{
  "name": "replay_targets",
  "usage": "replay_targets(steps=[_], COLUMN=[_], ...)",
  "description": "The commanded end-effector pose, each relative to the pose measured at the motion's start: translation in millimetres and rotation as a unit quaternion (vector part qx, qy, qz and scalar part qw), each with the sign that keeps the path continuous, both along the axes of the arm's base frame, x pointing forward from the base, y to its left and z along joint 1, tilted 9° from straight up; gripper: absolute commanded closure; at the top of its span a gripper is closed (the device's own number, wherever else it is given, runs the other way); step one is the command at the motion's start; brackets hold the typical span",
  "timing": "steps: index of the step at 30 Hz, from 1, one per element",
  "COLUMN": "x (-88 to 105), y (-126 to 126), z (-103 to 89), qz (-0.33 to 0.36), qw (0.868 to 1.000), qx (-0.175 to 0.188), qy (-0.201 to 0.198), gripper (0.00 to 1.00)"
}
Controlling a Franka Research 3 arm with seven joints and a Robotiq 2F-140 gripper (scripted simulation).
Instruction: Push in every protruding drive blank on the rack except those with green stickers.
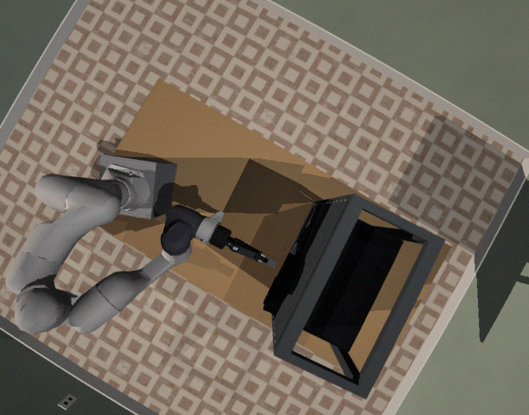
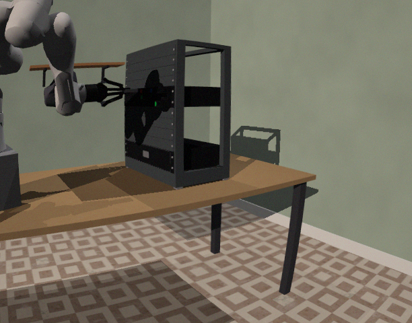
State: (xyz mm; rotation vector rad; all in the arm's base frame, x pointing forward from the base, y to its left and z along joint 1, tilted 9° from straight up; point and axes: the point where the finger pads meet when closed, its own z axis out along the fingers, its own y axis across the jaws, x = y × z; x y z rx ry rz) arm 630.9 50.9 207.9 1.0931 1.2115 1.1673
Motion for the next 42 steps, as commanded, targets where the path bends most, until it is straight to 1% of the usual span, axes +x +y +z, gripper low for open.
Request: replay_targets(steps=[1, 2, 5, 42], x=[12.9, 12.9, 20.8, 21.0], y=[1.7, 1.7, 1.8, 1.7], z=[-1.8, -1.8, -1.5, -1.5], qz=[-0.001, -0.001, -0.001, -0.001], qw=[1.000, 1.000, 1.000, 1.000], qx=[-0.024, -0.024, -0.024, -0.024], qy=[0.007, 0.007, 0.007, 0.007], gripper=[1.00, 1.00, 1.00, 1.00])
